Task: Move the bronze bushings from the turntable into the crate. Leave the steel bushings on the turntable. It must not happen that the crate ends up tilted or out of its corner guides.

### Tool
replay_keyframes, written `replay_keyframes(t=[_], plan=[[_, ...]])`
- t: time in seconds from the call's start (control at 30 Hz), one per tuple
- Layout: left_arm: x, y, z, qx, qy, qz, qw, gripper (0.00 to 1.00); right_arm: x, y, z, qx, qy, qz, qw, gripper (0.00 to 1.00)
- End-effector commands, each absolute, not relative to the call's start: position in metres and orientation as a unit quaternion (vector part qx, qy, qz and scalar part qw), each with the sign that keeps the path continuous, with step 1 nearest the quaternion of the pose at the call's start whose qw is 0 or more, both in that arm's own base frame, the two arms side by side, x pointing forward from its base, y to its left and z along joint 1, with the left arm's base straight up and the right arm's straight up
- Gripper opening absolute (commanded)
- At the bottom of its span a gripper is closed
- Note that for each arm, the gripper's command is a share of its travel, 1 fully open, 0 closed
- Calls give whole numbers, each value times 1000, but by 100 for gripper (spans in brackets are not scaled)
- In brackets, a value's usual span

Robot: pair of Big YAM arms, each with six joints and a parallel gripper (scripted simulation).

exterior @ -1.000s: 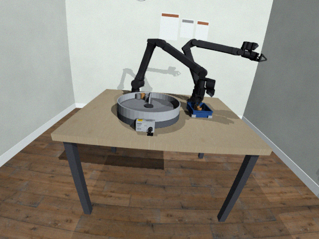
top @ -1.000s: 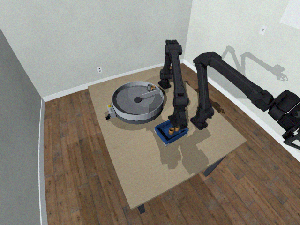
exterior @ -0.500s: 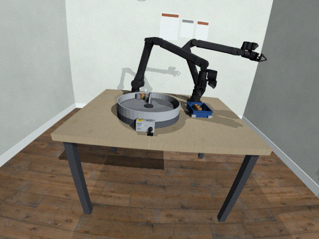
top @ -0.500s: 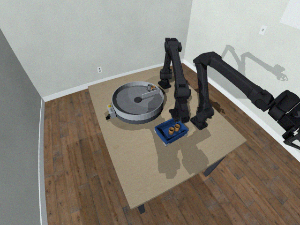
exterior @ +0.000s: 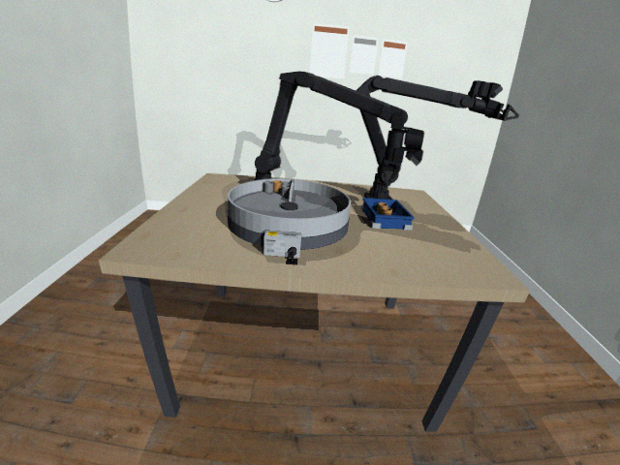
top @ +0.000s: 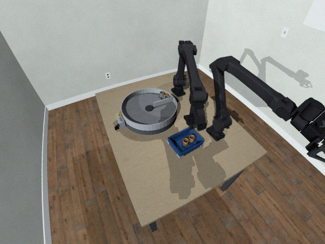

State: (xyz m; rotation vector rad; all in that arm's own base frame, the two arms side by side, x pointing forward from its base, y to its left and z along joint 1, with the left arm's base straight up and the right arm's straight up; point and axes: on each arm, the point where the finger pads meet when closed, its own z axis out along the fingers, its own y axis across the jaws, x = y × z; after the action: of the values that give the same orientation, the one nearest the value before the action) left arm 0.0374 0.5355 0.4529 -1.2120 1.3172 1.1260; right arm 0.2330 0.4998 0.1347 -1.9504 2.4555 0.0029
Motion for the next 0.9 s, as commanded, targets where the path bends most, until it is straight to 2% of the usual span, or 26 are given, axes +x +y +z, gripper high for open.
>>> replay_keyframes(t=[0.0,0.87], plan=[[35,544,501,-484,516,484,516,100,231,507,143,-623,782,3,7,16],[35,544,501,-484,516,484,516,100,231,506,149,-623,782,5,12,16]])
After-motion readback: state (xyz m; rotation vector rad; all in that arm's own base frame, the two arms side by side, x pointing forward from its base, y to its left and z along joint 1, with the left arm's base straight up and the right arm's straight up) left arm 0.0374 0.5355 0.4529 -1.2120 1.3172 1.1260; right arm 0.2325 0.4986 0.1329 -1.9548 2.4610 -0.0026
